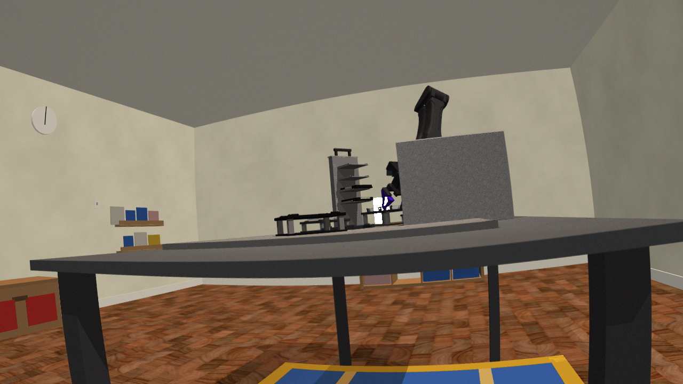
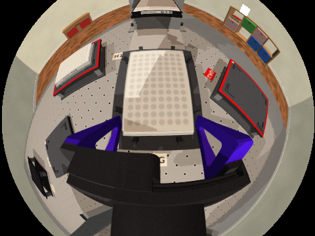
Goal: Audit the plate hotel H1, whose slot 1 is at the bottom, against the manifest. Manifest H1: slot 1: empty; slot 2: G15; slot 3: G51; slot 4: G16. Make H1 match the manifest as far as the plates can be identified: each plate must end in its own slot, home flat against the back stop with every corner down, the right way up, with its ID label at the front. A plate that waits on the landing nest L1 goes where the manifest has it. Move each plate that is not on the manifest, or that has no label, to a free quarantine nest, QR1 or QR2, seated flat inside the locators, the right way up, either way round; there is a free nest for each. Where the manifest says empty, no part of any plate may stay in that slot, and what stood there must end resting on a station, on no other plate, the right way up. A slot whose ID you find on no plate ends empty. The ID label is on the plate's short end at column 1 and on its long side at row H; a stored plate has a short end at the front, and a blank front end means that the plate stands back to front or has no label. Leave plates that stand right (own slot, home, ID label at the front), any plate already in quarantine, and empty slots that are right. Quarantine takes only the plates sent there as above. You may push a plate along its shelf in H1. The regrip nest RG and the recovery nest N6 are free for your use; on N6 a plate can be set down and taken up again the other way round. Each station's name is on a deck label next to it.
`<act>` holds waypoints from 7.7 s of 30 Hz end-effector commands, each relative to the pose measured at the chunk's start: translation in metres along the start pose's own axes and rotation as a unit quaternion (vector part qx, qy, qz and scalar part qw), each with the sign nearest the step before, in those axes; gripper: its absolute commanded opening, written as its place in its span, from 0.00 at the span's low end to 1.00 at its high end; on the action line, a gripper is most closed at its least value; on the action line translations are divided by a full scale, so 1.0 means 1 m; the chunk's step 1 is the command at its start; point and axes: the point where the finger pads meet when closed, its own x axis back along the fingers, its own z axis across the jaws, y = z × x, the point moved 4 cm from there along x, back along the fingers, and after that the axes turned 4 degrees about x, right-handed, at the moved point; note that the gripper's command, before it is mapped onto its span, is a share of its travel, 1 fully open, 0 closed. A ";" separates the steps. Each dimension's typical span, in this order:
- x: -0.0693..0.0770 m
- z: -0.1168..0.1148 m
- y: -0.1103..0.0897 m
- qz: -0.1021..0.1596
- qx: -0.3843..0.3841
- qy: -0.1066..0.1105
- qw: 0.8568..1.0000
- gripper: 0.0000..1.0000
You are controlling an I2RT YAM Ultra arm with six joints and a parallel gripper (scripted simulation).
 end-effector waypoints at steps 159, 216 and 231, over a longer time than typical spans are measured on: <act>0.091 0.124 0.184 0.166 0.432 0.196 0.865 1.00; 0.030 0.164 0.157 0.249 0.653 0.293 0.652 1.00; 0.015 0.165 0.142 0.249 0.653 0.293 0.652 1.00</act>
